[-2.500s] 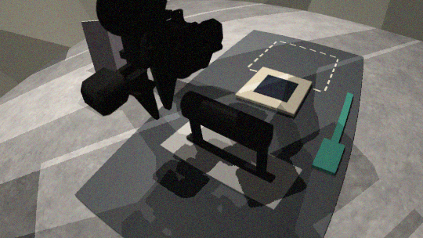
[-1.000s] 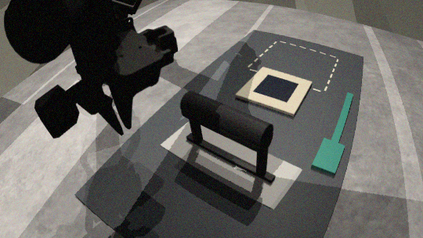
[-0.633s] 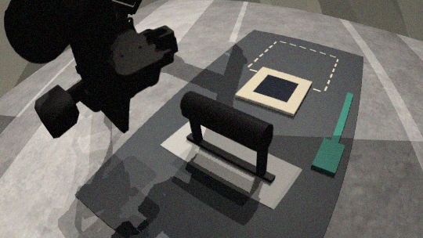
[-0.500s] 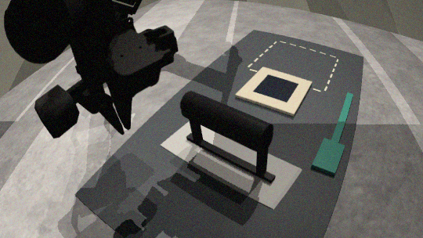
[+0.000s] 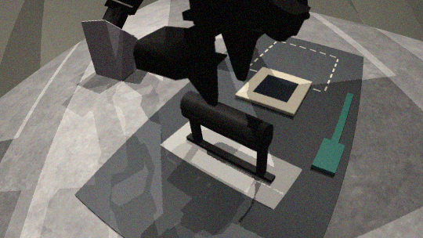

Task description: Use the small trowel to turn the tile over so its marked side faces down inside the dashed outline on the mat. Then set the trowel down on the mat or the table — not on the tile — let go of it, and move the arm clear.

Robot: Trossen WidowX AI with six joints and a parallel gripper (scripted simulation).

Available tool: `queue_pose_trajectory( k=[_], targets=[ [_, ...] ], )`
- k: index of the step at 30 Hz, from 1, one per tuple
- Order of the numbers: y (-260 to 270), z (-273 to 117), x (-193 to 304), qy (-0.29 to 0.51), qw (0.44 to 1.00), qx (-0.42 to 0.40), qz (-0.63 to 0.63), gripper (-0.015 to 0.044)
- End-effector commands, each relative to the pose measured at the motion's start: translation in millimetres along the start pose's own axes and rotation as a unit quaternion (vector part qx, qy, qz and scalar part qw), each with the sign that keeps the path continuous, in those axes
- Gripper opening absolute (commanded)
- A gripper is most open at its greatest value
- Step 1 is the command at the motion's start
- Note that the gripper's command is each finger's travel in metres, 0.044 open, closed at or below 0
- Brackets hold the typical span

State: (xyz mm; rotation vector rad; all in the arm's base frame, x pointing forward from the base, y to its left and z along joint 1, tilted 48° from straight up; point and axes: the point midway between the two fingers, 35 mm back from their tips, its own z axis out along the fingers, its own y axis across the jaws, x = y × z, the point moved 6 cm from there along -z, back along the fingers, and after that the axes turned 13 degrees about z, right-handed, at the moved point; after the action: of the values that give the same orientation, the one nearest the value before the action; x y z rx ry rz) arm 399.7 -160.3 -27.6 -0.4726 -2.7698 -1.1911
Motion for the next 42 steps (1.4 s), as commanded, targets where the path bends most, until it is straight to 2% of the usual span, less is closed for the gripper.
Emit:
queue_pose_trajectory(
  k=[1,36,41,42],
  targets=[
    [-4.8,-1.7,1.3,0.002,1.000,-0.005,0.021,0.0270],
    [-5.2,43.1,-0.6,0.003,1.000,-0.005,0.021,0.0270],
    [-5.2,43.1,-0.6,0.003,1.000,-0.005,0.021,0.0139],
    [-5.2,43.1,-0.6,0.003,1.000,-0.005,0.021,0.0132]
  ],
)
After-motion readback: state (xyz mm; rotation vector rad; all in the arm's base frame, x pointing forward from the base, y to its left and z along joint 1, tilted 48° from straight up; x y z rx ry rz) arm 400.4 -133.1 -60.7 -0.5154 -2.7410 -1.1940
